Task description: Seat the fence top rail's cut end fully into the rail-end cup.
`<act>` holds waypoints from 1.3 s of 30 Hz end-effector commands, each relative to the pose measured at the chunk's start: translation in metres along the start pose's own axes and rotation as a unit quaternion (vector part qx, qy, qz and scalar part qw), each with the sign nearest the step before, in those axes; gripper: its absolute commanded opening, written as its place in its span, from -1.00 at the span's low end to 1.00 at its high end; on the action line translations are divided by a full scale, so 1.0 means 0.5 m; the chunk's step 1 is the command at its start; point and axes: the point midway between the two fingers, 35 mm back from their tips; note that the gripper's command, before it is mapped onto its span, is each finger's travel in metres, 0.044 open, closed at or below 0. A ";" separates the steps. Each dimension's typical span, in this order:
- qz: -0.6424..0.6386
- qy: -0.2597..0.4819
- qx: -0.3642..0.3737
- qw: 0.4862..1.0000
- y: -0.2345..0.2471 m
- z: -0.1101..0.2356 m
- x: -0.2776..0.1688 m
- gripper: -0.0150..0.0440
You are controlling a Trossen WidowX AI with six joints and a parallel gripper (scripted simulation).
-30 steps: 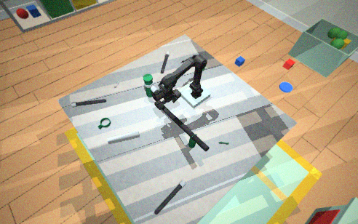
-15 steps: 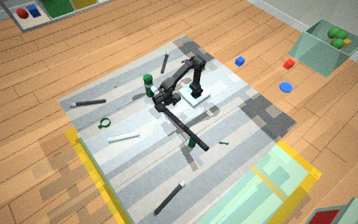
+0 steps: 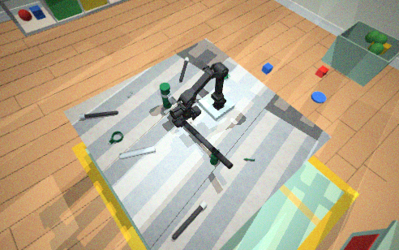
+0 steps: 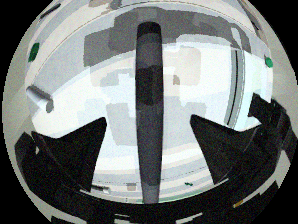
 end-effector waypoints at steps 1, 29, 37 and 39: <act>-0.002 -0.002 -0.005 1.000 -0.003 -0.017 0.001 1.00; -0.002 -0.002 -0.005 1.000 -0.007 -0.105 0.002 1.00; -0.002 -0.002 -0.005 1.000 -0.007 -0.105 0.002 0.38; -0.002 -0.002 -0.005 1.000 -0.007 -0.105 0.002 0.20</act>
Point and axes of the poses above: the point midway between the two fingers, 35 mm back from their tips, its own z axis back along the fingers, its own y axis across the jaws, x = y × z
